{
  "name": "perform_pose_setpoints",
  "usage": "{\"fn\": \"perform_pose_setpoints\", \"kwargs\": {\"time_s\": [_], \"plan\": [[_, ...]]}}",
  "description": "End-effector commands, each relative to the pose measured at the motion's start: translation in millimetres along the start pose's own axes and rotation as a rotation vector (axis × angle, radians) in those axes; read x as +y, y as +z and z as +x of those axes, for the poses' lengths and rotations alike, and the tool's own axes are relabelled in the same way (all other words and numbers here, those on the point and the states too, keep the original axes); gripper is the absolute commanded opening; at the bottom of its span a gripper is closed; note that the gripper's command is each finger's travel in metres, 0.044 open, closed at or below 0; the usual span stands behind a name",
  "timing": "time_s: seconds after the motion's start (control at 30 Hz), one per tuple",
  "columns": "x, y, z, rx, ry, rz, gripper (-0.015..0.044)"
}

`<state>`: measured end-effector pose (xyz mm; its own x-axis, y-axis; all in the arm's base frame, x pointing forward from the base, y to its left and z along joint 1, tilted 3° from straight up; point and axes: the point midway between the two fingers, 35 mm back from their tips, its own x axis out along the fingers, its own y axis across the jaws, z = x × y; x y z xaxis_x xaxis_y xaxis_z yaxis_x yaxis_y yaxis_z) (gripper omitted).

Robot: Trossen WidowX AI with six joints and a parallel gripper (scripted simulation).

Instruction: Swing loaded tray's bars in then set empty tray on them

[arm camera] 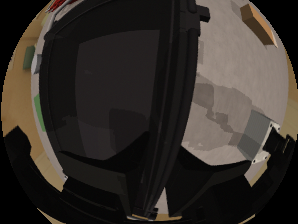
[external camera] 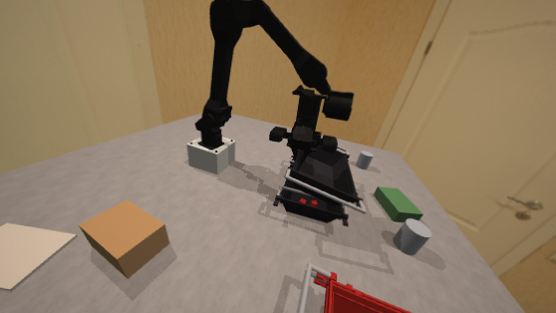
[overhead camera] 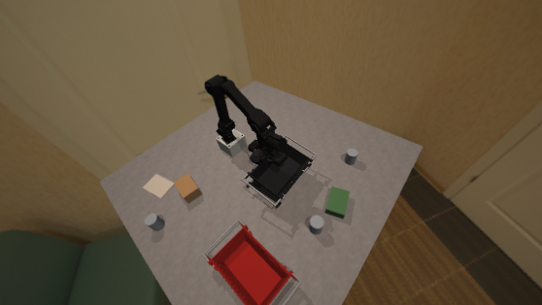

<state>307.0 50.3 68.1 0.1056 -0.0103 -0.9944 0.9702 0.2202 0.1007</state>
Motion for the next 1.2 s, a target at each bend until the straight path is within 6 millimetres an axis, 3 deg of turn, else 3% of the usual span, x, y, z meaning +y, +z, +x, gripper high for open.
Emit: {"fn": "perform_pose_setpoints", "kwargs": {"time_s": [0.0, 1.07, 1.17], "plan": [[-8.4, -0.3, 5.6, 0.001, -0.035, -0.003, 0.0000], [-8.4, -0.3, 5.6, 0.001, -0.035, -0.003, 0.0000], [-1.8, 0.0, 2.2, 0.000, -0.005, 0.000, 0.0000]]}}
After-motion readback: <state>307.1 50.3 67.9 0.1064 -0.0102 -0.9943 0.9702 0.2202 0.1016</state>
